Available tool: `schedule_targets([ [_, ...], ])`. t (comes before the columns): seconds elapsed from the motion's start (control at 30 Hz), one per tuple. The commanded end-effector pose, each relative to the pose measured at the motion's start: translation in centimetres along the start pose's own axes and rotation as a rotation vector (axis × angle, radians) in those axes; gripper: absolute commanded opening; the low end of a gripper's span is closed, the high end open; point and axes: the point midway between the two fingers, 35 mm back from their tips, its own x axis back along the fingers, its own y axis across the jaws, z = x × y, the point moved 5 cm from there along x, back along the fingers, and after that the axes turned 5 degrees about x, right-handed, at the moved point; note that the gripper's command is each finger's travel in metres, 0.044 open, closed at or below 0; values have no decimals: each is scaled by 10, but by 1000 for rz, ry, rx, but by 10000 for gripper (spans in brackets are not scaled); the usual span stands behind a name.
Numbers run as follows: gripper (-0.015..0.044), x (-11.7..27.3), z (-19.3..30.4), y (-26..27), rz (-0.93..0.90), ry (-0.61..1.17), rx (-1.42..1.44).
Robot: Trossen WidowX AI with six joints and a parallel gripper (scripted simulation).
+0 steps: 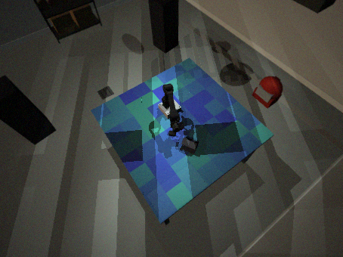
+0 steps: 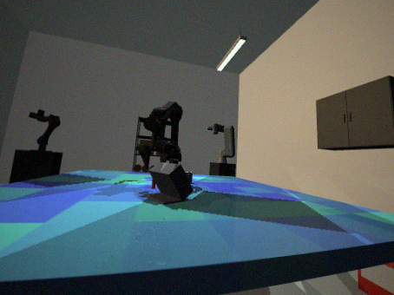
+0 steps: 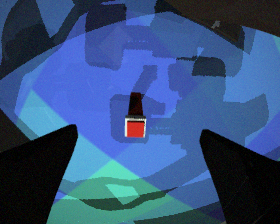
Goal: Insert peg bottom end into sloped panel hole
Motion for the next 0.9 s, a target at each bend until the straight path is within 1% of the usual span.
schedule_targets([
  [0.0, 440, -8, 0, 1, -8, 0, 6],
  [0.87, 440, -49, 1, 3, -8, 0, 6],
])
